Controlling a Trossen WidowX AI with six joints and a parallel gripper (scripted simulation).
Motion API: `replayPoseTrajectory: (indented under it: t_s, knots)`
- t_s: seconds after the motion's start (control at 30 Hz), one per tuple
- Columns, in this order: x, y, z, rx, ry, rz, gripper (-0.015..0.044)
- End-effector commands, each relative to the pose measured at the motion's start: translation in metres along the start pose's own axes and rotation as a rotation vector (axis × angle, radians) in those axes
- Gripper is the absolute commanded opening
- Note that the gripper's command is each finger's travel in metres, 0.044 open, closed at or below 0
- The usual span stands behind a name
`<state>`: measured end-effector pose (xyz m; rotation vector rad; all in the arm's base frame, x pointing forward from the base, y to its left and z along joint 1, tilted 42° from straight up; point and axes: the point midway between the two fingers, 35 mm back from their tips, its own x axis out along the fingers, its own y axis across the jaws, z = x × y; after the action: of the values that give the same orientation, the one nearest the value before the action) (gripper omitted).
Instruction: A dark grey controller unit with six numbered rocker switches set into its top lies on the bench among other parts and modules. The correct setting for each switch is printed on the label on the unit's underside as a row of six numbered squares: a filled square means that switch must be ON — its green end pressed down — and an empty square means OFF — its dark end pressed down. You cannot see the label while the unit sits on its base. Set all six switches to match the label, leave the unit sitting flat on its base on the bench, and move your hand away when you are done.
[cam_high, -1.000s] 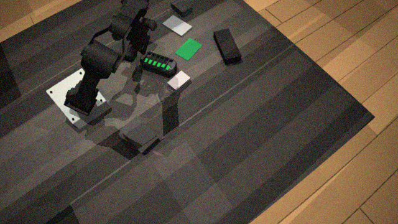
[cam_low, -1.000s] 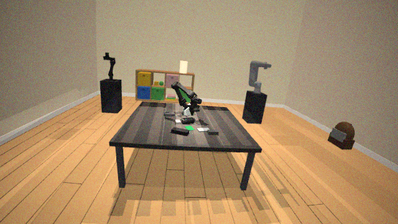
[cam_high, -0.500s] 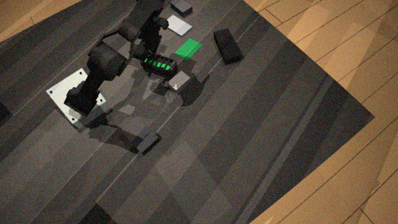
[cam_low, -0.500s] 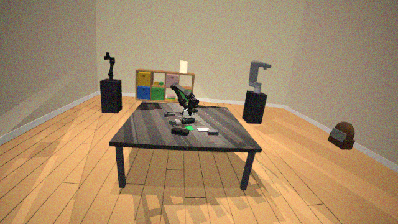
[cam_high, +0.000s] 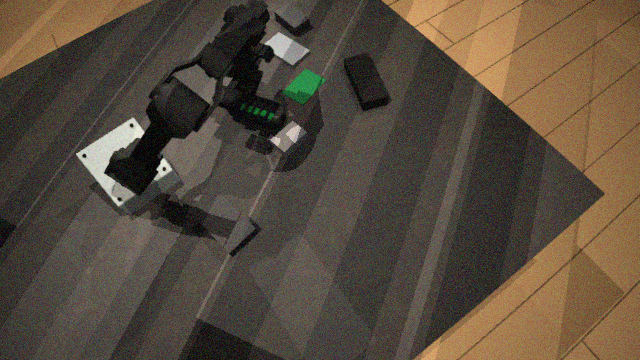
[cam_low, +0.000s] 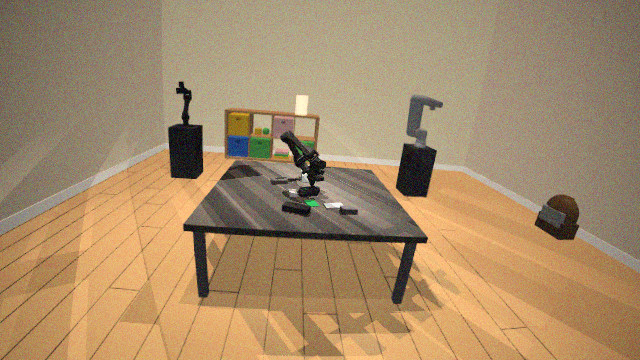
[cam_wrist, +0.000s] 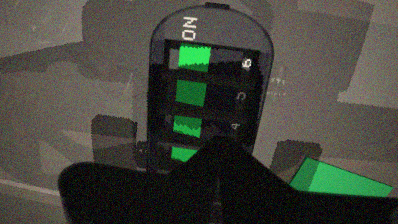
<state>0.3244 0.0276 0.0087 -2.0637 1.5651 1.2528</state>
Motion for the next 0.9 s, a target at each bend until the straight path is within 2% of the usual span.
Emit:
replayPoseTrajectory:
  t_s: [0.0,0.63,0.8,0.87]
  knots:
    - [0.006,0.0,0.0,-0.004,0.006,0.0,0.0]
    - [0.019,0.001,-0.001,-0.004,0.007,0.0,0.0]
    - [-0.023,0.0,0.0,-0.004,0.005,0.0,0.0]
    - [-0.025,0.0,0.0,-0.004,0.005,0.0,0.0]
